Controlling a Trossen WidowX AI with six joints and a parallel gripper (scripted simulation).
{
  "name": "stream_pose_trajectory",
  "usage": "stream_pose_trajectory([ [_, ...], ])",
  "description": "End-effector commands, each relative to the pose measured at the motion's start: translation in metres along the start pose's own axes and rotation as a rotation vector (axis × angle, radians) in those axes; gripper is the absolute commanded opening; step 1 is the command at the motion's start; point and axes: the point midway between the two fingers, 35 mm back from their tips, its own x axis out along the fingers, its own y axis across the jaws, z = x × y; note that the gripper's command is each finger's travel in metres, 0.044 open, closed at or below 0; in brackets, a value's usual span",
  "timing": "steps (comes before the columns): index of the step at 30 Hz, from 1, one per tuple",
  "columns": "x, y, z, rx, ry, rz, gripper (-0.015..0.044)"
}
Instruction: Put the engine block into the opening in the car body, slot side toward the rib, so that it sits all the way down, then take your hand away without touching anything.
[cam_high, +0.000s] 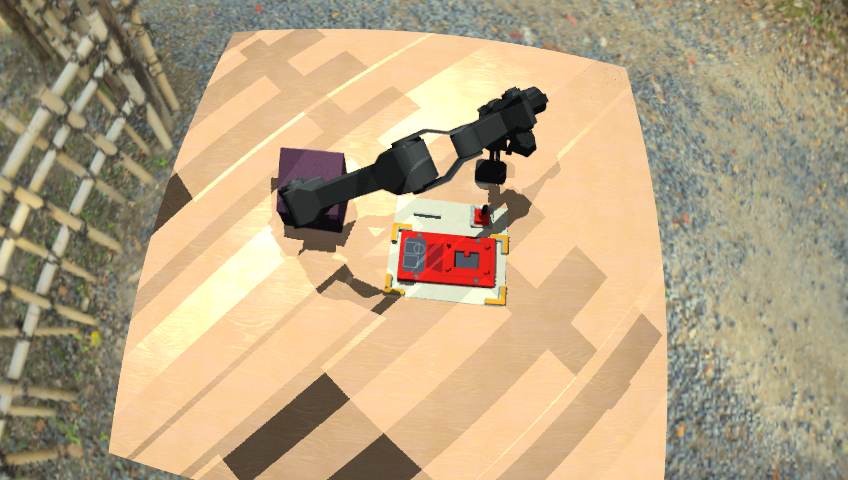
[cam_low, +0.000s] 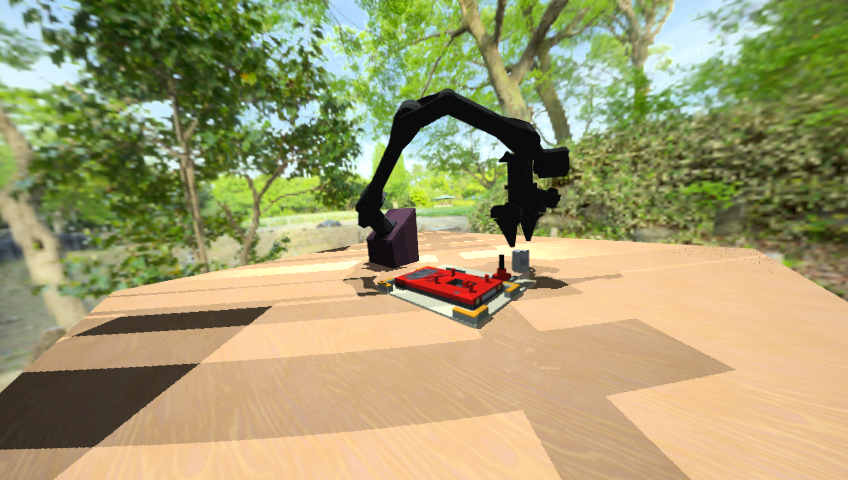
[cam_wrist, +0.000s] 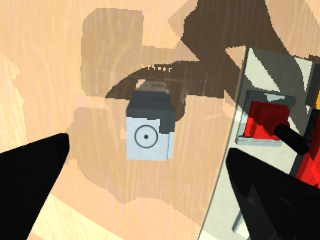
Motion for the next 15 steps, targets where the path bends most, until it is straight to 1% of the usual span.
stream_pose_trajectory([
  [1,-0.0016,0.0,-0.0002,-0.167,0.003,0.002,0.044],
  [15,-0.0058,0.0,-0.0002,-0.649,0.004,0.004,0.044],
])
